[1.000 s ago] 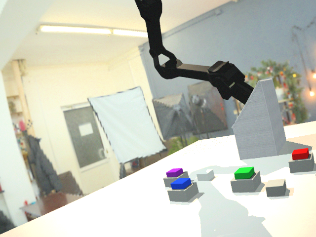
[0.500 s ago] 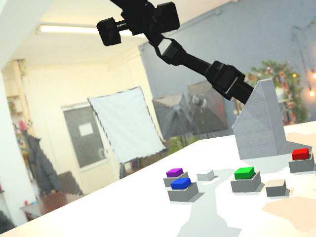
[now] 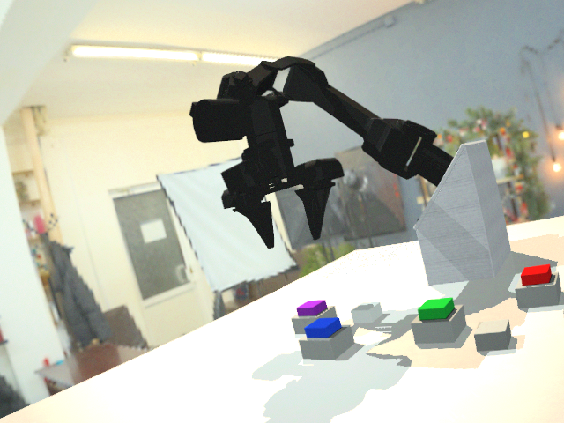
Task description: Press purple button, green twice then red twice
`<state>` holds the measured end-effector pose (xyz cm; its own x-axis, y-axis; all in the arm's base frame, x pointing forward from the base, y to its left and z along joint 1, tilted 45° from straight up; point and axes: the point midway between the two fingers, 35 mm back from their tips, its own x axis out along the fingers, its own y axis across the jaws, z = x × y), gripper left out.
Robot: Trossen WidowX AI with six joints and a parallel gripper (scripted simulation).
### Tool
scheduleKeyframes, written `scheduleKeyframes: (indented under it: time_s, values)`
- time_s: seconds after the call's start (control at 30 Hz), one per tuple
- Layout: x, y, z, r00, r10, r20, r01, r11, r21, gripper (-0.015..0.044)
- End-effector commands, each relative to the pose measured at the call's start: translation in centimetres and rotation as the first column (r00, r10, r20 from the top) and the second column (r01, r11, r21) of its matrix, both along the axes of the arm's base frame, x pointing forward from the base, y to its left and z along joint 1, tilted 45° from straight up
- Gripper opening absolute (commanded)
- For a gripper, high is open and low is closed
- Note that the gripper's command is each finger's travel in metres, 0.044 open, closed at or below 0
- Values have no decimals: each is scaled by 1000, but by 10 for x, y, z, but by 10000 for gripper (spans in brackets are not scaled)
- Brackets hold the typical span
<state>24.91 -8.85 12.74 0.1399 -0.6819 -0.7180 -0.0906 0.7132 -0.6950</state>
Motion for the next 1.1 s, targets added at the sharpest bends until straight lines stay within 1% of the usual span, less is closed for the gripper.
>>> scheduleKeyframes:
  time_s: [0.0, 0.07, 0.13, 0.27, 0.53, 0.57, 1.07]
  values:
    - [-7, -7, -2, 999, -48, -10, 47, 999, -14, 400]
    - [-7, -7, -2, 999, -48, -10, 47, 999, -14, 400]
    - [-4, -14, -10, 999, -48, -10, 48, 999, -13, 348]
    - [-1, -49, -44, 999, -48, -10, 47, 999, -16, 242]
    - [-1, -51, -46, 999, -48, -10, 47, 999, -17, 32]
    - [-1, -51, -46, 999, -48, -10, 47, 999, -17, 20]
    - [0, -56, -51, 999, -48, -10, 48, 999, -17, 20]
